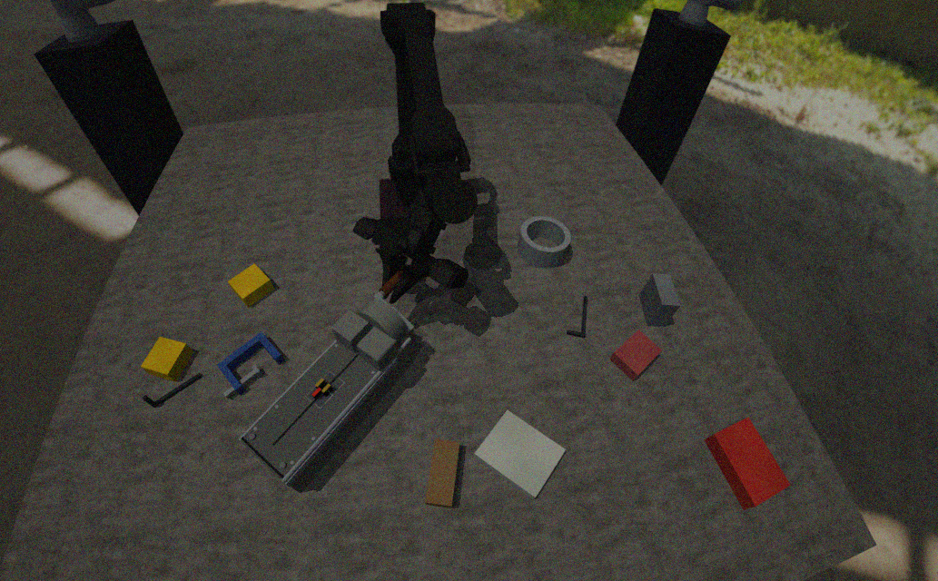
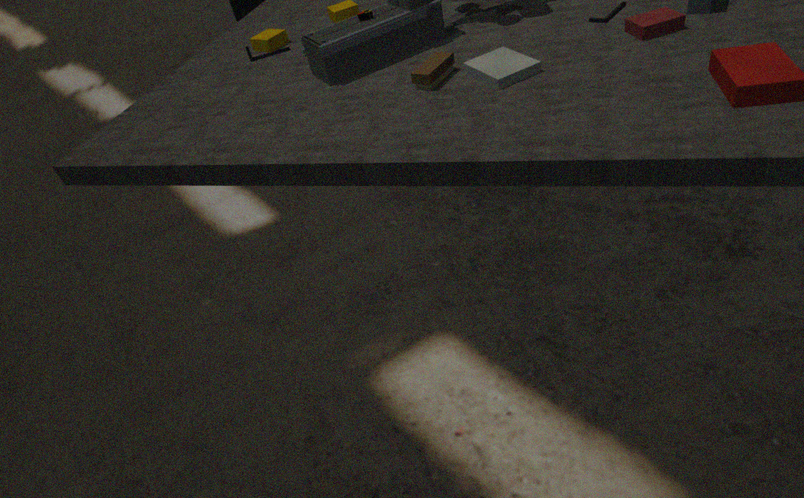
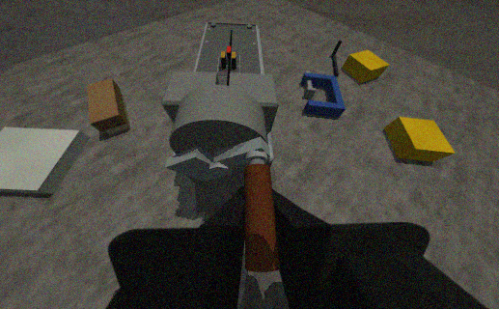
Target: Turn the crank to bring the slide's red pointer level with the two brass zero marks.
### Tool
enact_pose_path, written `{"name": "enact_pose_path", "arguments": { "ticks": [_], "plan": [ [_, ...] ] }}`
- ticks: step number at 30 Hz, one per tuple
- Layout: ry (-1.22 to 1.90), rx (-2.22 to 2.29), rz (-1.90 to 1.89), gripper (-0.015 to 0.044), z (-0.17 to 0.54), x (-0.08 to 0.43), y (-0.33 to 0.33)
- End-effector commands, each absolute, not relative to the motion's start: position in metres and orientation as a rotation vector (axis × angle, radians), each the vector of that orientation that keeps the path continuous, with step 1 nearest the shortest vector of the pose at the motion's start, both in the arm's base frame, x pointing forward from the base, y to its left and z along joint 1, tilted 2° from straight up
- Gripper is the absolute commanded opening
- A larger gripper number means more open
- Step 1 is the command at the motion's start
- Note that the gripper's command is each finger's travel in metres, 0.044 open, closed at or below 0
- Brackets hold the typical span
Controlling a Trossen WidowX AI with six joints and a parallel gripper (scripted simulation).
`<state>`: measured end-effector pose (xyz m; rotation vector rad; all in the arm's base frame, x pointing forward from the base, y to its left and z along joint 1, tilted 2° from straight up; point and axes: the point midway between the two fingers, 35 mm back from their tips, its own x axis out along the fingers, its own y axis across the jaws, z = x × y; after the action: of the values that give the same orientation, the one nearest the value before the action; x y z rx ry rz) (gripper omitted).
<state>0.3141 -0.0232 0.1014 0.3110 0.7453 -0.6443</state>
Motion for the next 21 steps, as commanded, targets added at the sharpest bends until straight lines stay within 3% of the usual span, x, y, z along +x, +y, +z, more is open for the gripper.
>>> {"name": "enact_pose_path", "arguments": {
  "ticks": [1,21],
  "plan": [
    [0.729,0.315,-0.638,0.0000,0.1098,0.3168,-0.0193],
    [0.729,0.316,-0.638,0.0000,0.1153,0.3213,-0.0137]
  ]
}}
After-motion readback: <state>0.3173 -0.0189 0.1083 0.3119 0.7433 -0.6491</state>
